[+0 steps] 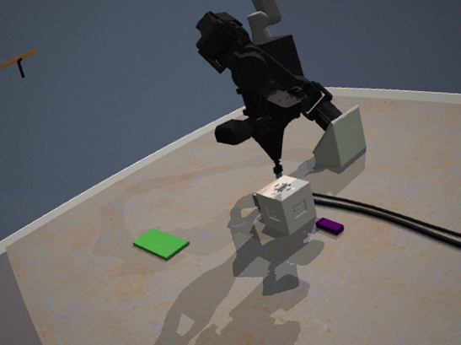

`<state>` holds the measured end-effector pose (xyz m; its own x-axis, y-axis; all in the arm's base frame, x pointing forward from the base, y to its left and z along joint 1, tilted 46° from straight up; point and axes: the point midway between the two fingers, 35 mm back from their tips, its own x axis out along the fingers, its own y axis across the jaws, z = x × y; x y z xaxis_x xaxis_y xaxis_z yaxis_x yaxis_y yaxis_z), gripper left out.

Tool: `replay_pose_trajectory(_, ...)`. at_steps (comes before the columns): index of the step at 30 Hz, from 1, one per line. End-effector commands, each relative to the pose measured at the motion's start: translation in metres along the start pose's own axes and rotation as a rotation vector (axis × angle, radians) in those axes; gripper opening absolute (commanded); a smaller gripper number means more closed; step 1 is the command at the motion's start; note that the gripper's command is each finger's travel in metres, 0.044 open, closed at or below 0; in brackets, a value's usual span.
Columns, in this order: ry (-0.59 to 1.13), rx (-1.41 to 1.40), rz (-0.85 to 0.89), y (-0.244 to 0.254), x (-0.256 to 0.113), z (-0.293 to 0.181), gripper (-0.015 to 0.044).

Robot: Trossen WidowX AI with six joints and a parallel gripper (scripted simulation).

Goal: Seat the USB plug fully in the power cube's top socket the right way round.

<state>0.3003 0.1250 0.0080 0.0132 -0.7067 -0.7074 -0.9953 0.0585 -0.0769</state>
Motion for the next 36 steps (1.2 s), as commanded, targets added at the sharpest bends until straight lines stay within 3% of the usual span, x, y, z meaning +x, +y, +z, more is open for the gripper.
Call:
replay_pose_trajectory(1,0.0,0.055,0.002,0.0002,0.0004,-0.0001,0.0)
replay_pose_trajectory(36,0.002,0.977,0.001,0.0004,0.0009,-0.0002,0.0)
